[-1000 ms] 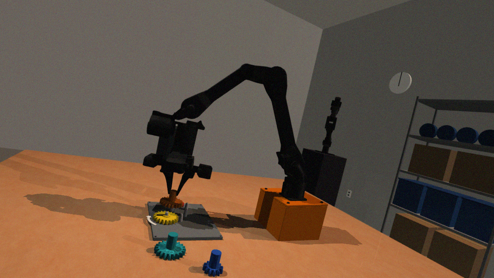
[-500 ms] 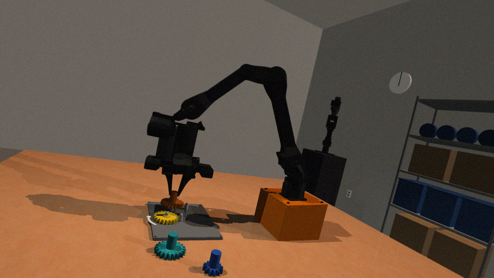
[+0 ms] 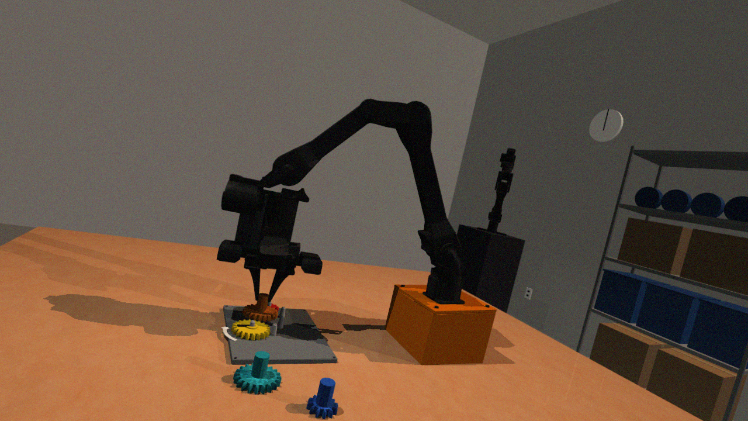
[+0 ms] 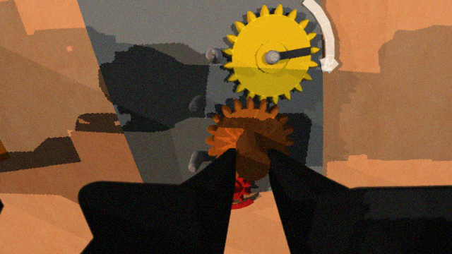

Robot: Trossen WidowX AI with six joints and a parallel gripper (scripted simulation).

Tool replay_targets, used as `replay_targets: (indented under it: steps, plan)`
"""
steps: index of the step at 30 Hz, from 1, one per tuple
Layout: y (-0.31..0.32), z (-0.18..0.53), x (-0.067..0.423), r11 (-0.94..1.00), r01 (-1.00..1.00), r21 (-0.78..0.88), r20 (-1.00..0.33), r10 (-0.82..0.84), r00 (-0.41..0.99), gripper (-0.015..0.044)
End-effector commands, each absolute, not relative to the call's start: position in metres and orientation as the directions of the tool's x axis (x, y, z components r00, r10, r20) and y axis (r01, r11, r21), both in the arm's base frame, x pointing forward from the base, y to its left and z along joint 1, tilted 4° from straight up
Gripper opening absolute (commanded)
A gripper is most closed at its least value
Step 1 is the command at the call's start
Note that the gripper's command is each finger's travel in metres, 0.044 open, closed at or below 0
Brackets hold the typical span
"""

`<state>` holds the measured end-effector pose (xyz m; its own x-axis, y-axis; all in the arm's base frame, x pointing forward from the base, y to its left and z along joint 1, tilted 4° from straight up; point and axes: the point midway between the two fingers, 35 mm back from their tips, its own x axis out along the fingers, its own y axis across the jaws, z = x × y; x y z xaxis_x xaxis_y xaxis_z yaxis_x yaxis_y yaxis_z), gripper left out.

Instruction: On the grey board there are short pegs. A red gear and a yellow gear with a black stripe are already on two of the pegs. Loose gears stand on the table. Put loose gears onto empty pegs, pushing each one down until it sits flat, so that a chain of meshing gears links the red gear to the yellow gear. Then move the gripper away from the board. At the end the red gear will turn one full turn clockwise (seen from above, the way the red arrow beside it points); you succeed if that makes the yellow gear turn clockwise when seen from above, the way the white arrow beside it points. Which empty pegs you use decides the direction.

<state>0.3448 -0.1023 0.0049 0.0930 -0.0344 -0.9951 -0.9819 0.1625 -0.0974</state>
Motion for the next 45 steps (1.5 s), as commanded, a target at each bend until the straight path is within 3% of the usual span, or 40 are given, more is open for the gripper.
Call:
replay_targets:
  steps: [1,13,34,43,45]
  plan:
    - [-0.1015,0.0041,0.3442,0.241,-0.965,-0.101,-0.995,-0.035,0.095,0.0000]
    - [-0.1037,0.0035,0.3456,0.383,-0.918,-0.101,-0.995,-0.035,0.095,0.0000]
    - [-0.1037,-0.0002,0.3450,0.089,-0.991,-0.098,-0.995,-0.035,0.095,0.0000]
    - [-0.1015,-0.0024,0.3457,0.131,-0.986,-0.099,-0.995,-0.035,0.095,0.0000]
    - [-0.1017,-0.0019,0.3455,0.142,-0.985,-0.099,-0.995,-0.035,0.095,0.0053]
